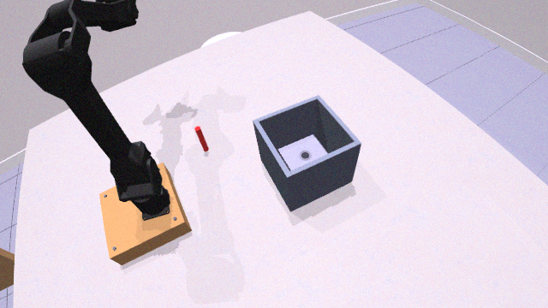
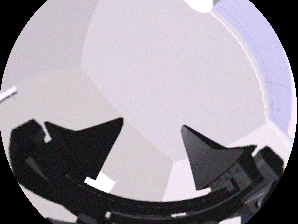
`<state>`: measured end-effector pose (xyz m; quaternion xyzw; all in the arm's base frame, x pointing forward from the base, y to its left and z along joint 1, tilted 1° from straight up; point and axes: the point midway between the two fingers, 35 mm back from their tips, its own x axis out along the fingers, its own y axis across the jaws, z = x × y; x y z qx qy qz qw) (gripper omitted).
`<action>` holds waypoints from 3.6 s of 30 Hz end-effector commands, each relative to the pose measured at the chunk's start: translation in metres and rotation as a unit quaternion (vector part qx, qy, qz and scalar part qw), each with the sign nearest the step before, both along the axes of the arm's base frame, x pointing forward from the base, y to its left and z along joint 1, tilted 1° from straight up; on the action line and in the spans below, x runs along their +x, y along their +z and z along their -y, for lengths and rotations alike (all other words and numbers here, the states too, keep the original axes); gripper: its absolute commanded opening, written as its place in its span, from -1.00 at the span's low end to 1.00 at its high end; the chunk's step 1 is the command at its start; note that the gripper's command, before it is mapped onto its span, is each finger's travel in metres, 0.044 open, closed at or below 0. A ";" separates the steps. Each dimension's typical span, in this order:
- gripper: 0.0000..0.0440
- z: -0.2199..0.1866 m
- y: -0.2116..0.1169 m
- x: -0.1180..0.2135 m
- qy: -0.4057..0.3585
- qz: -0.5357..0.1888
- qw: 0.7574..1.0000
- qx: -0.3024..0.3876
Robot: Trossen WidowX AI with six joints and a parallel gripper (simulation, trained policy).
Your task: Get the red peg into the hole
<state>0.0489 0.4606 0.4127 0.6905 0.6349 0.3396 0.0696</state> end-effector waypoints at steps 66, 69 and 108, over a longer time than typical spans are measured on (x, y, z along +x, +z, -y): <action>1.00 0.295 -0.284 0.094 -0.028 -0.053 0.636 -0.769; 1.00 0.301 -0.292 0.087 -0.014 -0.064 0.622 -0.780; -0.51 0.306 -0.392 0.087 -0.012 -0.088 0.572 -0.815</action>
